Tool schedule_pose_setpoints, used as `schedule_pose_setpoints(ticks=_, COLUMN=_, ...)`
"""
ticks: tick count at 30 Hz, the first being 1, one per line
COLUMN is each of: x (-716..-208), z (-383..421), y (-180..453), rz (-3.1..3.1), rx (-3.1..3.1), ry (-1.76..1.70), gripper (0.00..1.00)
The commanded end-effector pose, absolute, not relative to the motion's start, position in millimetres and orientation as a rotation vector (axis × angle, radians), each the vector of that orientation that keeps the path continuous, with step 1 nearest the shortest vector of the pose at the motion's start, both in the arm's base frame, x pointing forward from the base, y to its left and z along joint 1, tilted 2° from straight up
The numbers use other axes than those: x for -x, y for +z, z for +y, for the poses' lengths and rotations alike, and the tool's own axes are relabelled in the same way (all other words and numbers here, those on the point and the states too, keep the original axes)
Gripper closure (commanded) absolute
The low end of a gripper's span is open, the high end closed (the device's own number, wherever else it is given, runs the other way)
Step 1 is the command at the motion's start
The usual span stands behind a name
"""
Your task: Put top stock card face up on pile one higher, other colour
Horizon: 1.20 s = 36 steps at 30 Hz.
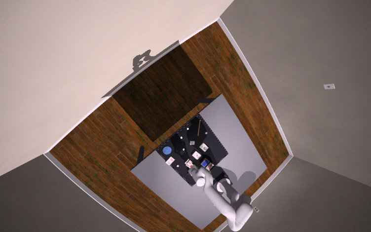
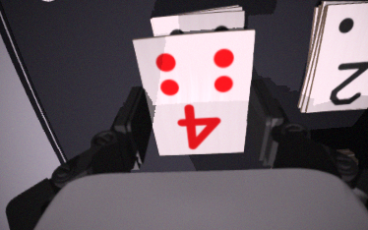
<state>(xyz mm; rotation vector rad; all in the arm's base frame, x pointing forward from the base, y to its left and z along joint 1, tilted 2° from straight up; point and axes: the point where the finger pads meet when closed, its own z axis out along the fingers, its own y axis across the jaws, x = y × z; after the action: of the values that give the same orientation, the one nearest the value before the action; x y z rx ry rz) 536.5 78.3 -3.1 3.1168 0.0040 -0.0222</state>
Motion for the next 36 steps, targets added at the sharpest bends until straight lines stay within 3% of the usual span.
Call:
schedule_pose_setpoints(ticks=1, x=-537.6, z=78.4, y=-2.3, rz=0.005, rx=-3.117, ry=-0.019, gripper=0.37)
schedule_pose_setpoints(ticks=36, x=-538.4, z=74.9, y=-32.7, rz=0.005, rx=-3.117, ry=-0.019, gripper=0.37)
